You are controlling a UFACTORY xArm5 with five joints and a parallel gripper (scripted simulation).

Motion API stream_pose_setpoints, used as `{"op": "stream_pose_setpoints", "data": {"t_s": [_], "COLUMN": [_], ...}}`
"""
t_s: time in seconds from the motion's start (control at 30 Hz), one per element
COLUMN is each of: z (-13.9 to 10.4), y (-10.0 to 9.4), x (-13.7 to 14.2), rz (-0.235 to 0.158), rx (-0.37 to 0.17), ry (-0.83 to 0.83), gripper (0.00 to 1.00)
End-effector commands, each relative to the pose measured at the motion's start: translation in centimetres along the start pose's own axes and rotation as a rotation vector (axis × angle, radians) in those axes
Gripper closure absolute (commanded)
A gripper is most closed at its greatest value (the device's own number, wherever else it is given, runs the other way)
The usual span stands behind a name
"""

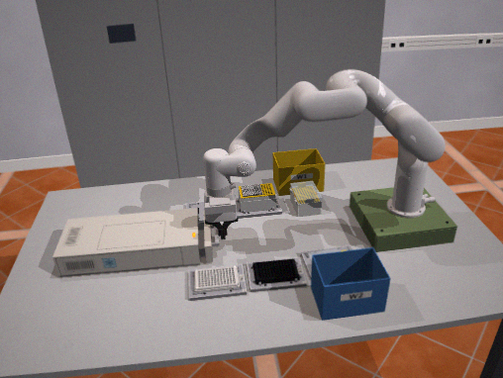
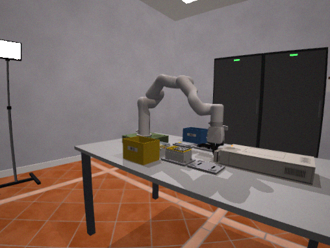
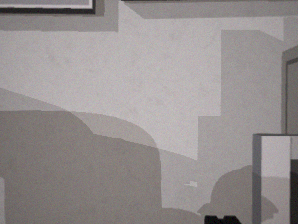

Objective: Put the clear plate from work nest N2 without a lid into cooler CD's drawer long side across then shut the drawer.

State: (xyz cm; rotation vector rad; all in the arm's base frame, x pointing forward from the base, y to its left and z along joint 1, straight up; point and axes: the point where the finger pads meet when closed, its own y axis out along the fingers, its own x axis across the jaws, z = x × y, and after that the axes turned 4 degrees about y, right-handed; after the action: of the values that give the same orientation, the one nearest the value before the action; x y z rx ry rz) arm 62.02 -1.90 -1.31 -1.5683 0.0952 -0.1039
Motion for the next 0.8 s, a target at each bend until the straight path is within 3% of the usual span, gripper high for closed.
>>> {"op": "stream_pose_setpoints", "data": {"t_s": [0.0,0.47,0.77], "z": [0.1,0.2,0.1], "y": [-0.3,-0.3,-0.3], "x": [0.6,2.8,1.0], "rz": [-0.006,-0.006,-0.006], "rx": [-0.006,-0.006,-0.006], "ry": [0.000,0.000,0.000], "gripper": [1.00,1.00,1.00]}}
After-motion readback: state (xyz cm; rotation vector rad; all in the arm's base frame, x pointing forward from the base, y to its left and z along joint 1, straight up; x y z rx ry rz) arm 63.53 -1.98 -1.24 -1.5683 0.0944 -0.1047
